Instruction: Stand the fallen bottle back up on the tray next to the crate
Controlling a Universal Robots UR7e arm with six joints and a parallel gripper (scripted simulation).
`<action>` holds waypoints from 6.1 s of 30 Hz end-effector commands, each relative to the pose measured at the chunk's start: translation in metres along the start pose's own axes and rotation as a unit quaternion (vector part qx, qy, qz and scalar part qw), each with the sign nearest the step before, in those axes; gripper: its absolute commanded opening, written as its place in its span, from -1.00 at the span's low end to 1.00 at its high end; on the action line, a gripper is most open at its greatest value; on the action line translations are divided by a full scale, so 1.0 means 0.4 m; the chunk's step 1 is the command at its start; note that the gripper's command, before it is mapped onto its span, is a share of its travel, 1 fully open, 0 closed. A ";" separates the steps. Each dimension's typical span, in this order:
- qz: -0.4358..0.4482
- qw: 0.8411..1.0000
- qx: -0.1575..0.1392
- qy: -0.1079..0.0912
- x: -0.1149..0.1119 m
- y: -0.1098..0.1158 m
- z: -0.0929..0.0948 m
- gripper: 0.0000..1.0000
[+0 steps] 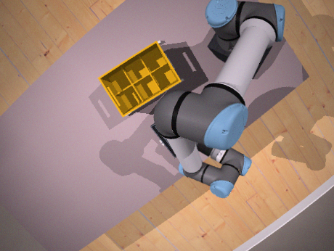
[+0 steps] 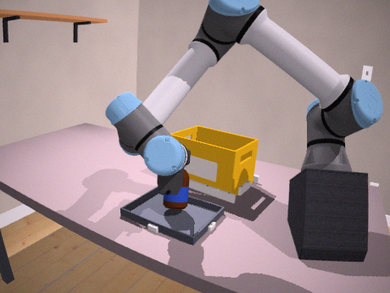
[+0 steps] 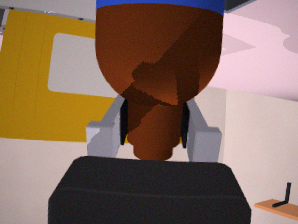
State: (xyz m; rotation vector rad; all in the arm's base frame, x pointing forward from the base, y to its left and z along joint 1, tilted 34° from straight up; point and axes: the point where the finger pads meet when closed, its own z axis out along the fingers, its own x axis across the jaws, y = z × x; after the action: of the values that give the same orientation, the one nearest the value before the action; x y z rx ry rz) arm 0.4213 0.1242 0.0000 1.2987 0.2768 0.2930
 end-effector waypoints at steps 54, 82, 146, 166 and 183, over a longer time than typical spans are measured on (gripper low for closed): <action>0.000 1.000 0.000 0.000 0.000 -0.015 0.006 -1.00; 0.000 1.000 0.000 0.000 0.000 -0.015 0.006 1.00; 0.000 1.000 0.000 0.000 0.000 -0.015 0.006 1.00; 0.000 1.000 0.000 0.000 0.000 -0.014 0.005 1.00; 0.000 1.000 0.000 0.000 0.000 0.010 -0.003 1.00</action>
State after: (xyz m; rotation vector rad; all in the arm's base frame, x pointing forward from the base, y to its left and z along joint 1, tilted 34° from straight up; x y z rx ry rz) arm 0.4215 0.1239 -0.0004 1.2983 0.2769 0.2932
